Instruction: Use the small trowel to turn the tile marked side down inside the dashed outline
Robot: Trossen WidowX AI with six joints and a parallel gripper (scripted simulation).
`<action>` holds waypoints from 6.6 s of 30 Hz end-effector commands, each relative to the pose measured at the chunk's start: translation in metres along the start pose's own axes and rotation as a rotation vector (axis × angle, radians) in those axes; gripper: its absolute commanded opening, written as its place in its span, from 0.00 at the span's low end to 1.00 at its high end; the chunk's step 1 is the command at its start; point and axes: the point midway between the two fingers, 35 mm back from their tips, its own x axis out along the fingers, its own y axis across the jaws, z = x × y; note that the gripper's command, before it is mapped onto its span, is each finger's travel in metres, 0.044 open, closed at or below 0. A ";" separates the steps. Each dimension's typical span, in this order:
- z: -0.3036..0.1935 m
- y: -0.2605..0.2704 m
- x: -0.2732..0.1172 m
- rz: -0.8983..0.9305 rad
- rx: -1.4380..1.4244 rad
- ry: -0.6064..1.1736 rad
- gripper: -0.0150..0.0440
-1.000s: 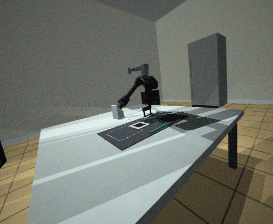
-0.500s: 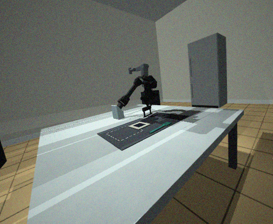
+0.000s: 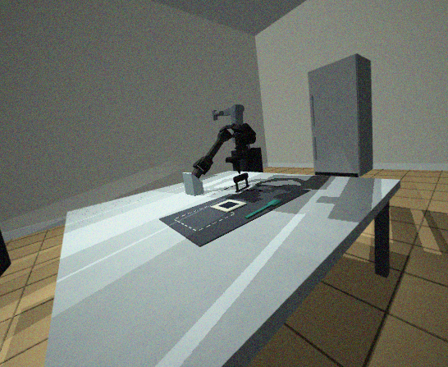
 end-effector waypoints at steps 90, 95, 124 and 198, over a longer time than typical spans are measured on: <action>-0.046 0.006 0.040 0.002 1.100 0.010 0.47; -0.046 0.006 0.040 0.002 1.105 0.010 0.47; -0.046 0.006 0.040 -0.002 1.736 0.011 0.47; -0.072 0.006 0.006 -0.080 0.973 -0.184 0.76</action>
